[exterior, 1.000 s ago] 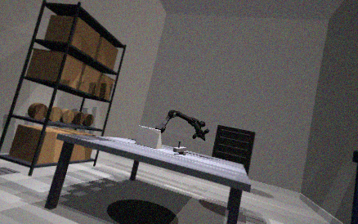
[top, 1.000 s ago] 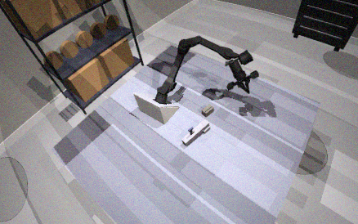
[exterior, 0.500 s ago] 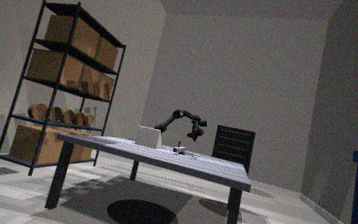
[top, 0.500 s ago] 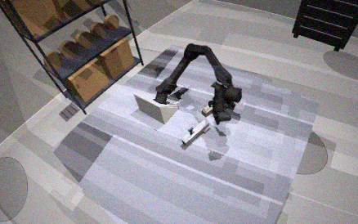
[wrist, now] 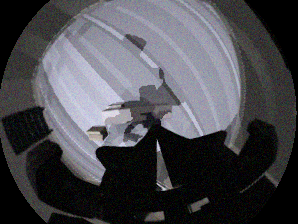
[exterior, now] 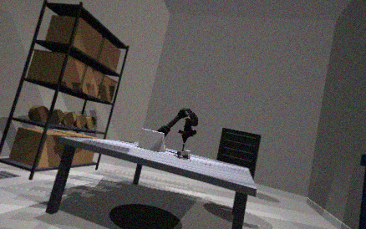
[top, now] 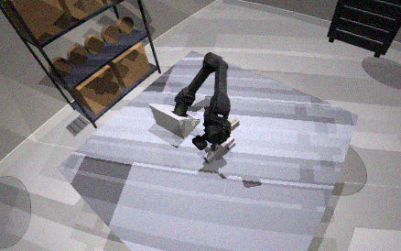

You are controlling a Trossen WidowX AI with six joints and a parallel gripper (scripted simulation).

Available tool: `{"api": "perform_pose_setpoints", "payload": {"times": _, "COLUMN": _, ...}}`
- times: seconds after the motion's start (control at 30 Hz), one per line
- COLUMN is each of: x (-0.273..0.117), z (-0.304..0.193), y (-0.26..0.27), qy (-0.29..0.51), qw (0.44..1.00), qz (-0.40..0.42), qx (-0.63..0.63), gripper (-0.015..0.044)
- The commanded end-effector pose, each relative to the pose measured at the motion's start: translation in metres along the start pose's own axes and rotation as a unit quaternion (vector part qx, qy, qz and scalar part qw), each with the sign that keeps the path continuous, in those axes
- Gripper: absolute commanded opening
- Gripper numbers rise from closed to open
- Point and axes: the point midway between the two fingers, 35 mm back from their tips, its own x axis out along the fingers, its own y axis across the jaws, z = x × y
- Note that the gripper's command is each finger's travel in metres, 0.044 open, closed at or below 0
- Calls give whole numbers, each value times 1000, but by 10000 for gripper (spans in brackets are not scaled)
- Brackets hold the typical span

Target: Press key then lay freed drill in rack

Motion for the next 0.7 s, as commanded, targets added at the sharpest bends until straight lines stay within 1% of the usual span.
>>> {"api": "perform_pose_setpoints", "payload": {"times": 0.0, "x": 2, "z": 0, "y": 0, "qy": 0, "qw": 1000, "qz": 2, "qx": 3, "gripper": 0}}
{"api": "perform_pose_setpoints", "payload": {"times": 0.3, "x": 15, "z": -1, "y": 5, "qy": 0, "qw": 1000, "qz": 6, "qx": 7, "gripper": 0}}
{"api": "perform_pose_setpoints", "payload": {"times": 0.67, "x": 17, "z": 1, "y": 4, "qy": 0, "qw": 1000, "qz": 6, "qx": 7, "gripper": 0}}
